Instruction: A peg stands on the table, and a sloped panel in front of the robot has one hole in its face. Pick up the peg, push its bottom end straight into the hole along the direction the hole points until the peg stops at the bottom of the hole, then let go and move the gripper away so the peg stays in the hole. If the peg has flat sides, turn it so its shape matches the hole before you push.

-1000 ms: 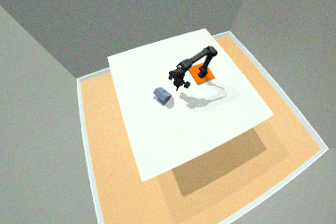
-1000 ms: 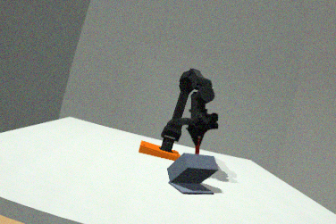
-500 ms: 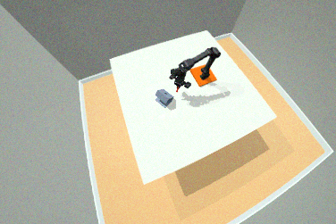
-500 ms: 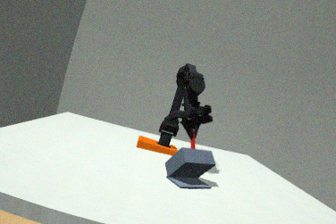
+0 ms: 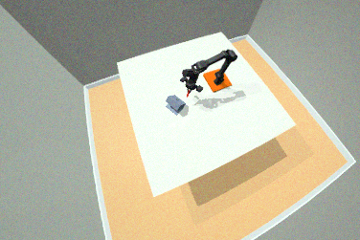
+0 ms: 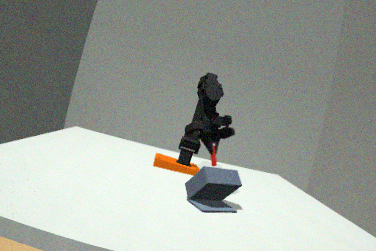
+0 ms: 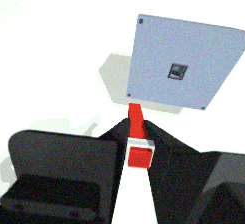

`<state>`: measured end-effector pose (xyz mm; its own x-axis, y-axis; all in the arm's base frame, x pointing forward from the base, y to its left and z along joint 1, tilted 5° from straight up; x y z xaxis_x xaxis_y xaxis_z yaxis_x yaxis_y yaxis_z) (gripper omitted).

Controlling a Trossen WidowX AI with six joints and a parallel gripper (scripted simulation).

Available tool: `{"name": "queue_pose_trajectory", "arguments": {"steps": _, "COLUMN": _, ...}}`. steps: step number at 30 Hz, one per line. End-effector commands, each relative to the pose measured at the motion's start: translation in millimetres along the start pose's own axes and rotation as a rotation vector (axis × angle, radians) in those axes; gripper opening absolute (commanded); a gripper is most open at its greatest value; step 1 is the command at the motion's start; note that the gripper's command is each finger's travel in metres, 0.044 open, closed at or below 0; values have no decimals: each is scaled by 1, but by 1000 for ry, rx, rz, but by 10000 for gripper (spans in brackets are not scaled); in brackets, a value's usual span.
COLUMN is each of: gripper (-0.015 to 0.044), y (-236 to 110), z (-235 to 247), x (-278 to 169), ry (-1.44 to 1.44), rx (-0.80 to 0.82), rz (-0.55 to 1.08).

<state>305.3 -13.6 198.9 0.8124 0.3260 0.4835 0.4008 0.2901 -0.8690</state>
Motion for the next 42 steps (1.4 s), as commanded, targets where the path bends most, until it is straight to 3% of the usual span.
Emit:
{"name": "queue_pose_trajectory", "arguments": {"steps": 1, "gripper": 0, "y": 0, "z": -3, "x": -4, "ry": 4, "rx": 2, "rz": -21}}
{"name": "queue_pose_trajectory", "arguments": {"steps": 29, "gripper": 0, "y": -17, "z": -27, "x": -21, "ry": 27, "rx": -51, "rz": -215}}
{"name": "queue_pose_trajectory", "arguments": {"steps": 42, "gripper": 0, "y": -4, "z": -32, "x": -17, "ry": 27, "rx": -63, "rz": -245}}
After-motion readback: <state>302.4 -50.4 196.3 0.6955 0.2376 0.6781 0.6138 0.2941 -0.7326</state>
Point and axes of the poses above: the point midway between the two fingers, 35 mm back from their tips, its own y axis out along the fingers, its own z axis across the jaws, x = y × z, the point moved 7 cm from there along -y, back along the fingers, and after that the axes turned 1 degree about -y, right-handed, at the moved point
